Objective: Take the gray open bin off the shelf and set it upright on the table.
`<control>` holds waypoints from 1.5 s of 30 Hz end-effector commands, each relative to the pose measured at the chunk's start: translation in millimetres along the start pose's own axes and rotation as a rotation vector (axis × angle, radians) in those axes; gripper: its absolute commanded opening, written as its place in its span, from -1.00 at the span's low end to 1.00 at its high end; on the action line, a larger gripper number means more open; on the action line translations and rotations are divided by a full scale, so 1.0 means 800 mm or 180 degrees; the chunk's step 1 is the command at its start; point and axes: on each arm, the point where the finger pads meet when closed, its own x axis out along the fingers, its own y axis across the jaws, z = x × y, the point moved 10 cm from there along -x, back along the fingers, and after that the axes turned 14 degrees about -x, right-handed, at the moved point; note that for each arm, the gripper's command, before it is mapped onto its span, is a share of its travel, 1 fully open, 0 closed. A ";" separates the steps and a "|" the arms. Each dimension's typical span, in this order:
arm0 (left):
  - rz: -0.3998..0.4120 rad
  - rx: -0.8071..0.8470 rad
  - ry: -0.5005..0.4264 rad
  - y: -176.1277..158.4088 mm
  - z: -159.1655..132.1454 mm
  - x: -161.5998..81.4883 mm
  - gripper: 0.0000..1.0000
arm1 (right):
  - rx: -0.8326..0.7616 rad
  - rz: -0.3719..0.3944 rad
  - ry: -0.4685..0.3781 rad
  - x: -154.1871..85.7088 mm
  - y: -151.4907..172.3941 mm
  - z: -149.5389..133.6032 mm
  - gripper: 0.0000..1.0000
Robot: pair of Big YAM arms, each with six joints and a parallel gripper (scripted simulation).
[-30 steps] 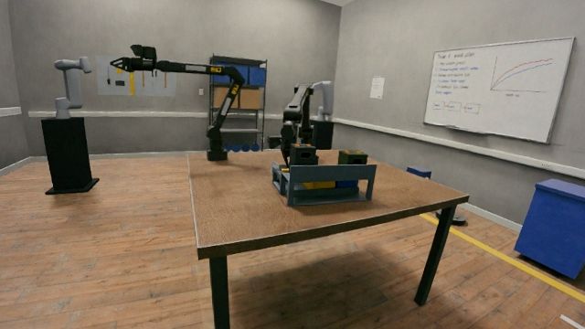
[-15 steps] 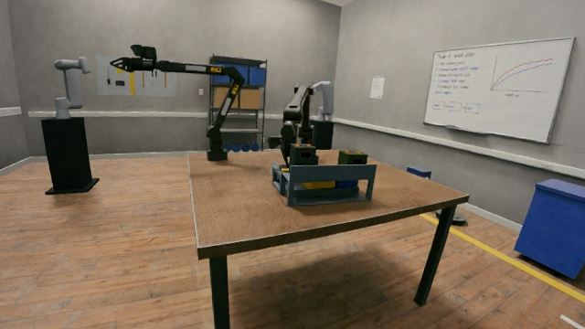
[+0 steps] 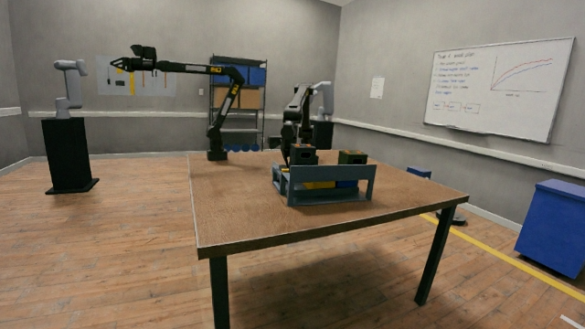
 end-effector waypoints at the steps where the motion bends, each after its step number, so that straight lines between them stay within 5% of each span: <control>1: 0.0031 0.0024 -0.0043 0.007 0.018 -0.006 -0.88 | -0.0054 -0.0033 -0.0058 -0.005 -0.005 0.000 1.00; 45: 0.0028 0.0024 -0.0045 0.006 0.017 -0.007 -0.94 | -0.0054 -0.0033 -0.0058 -0.005 -0.005 0.000 1.00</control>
